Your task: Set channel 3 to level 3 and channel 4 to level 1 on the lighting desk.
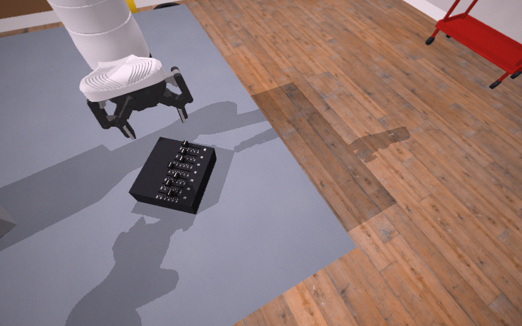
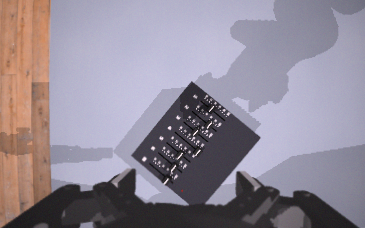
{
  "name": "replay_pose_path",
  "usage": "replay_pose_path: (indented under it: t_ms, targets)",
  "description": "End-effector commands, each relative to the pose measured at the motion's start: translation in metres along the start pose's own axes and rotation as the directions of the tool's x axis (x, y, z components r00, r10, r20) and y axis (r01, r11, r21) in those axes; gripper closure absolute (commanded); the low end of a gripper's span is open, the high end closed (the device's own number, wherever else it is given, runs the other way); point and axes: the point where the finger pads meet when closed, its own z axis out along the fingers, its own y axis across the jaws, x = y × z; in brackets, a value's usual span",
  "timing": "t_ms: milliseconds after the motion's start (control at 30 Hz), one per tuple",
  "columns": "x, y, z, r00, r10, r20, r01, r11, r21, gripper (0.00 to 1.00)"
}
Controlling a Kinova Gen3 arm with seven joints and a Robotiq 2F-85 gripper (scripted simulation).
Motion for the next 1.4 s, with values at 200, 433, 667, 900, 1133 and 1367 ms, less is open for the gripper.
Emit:
replay_pose_path:
  t_ms: [200,433,667,900,1133,1367]
  targets:
    - [0.0019,0.0077,0.0042,1.000,-0.023,-0.009,0.023,0.999,-0.023,0.00]
    - [0.0025,0.0095,0.0054,1.000,-0.026,-0.012,0.026,0.999,-0.029,0.00]
    - [0.0028,0.0105,0.0062,1.000,-0.029,-0.013,0.028,0.999,-0.032,0.00]
    - [0.0028,0.0105,0.0062,1.000,-0.029,-0.013,0.028,0.999,-0.032,0.00]
    - [0.0028,0.0105,0.0062,1.000,-0.029,-0.013,0.028,0.999,-0.032,0.00]
    - [0.0028,0.0105,0.0062,1.000,-0.029,-0.013,0.028,0.999,-0.032,0.00]
